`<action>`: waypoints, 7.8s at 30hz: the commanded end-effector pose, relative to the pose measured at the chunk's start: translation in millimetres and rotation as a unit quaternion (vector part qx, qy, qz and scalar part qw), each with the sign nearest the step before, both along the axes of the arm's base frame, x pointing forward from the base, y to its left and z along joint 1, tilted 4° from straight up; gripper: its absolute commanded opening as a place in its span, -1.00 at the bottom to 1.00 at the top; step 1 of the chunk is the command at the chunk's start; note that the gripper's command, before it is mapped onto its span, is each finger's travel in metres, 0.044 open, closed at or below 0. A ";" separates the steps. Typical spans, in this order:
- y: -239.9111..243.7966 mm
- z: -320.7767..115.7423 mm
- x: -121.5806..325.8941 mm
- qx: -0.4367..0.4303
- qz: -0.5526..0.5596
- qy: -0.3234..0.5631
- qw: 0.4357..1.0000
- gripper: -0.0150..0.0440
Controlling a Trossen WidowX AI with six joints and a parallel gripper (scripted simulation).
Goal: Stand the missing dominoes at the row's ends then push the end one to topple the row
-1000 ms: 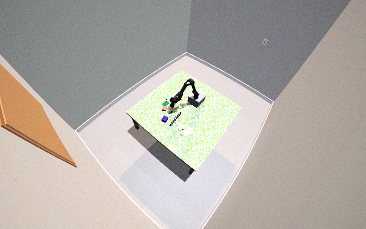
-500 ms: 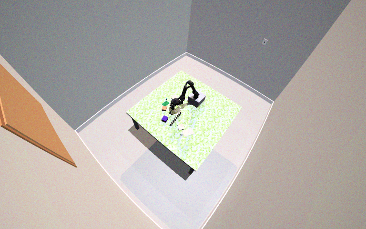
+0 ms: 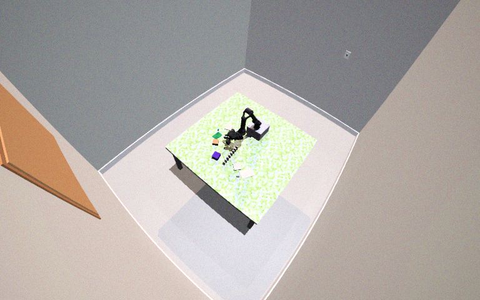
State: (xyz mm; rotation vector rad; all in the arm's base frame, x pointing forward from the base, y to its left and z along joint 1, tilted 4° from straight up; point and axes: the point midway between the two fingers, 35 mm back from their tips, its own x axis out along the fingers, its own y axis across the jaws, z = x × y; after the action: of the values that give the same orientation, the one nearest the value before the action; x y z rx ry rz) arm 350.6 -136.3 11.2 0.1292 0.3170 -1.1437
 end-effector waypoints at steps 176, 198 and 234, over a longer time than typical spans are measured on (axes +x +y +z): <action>-6.9 -39.9 -71.8 0.532 -0.108 0.134 0.829 1.00; -6.9 -39.9 -71.8 0.532 -0.108 0.134 0.829 -0.13; 148.2 86.2 -54.4 0.250 0.483 0.518 0.661 -0.13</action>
State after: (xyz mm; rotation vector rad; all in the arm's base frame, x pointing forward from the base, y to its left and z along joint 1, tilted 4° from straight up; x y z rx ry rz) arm 300.4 -8.5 100.6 -0.0419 1.5168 -0.0660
